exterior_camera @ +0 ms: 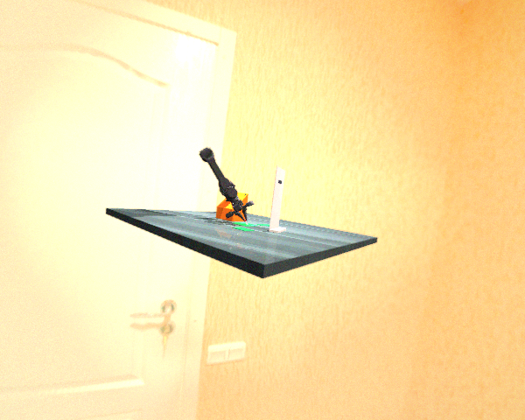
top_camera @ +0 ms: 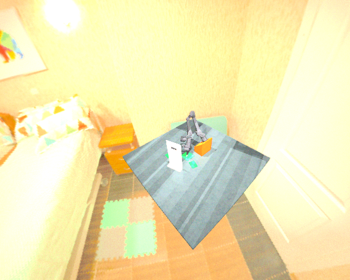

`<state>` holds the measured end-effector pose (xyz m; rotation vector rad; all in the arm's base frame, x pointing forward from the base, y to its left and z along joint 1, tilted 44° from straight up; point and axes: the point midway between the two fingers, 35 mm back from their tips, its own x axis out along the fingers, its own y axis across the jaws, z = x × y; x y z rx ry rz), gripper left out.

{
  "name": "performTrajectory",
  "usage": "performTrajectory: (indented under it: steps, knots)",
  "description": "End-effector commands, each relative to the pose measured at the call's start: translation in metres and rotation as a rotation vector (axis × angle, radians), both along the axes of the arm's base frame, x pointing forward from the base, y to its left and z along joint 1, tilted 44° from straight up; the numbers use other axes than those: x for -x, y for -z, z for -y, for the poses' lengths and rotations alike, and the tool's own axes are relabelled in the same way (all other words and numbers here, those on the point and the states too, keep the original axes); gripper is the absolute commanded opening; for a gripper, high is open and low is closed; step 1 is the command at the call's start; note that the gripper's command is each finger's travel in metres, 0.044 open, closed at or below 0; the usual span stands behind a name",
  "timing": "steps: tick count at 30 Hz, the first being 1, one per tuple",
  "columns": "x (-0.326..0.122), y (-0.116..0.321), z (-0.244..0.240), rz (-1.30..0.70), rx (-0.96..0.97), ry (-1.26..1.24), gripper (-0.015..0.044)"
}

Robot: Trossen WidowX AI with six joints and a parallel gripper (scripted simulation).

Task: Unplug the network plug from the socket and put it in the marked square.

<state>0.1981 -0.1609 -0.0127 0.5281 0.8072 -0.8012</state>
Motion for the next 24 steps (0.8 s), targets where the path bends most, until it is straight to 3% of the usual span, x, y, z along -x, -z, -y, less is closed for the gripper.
performTrajectory:
  steps: [1,6,24]
  knots:
    - [-0.0001,-0.0002,-0.0001,0.001,0.0,0.0,0.0026]
    - [-0.0001,-0.0002,-0.0001,0.001,0.0,0.0,0.0156]
    - [0.0026,-0.0064,-0.0031,0.0,0.0,-0.001,0.0156]
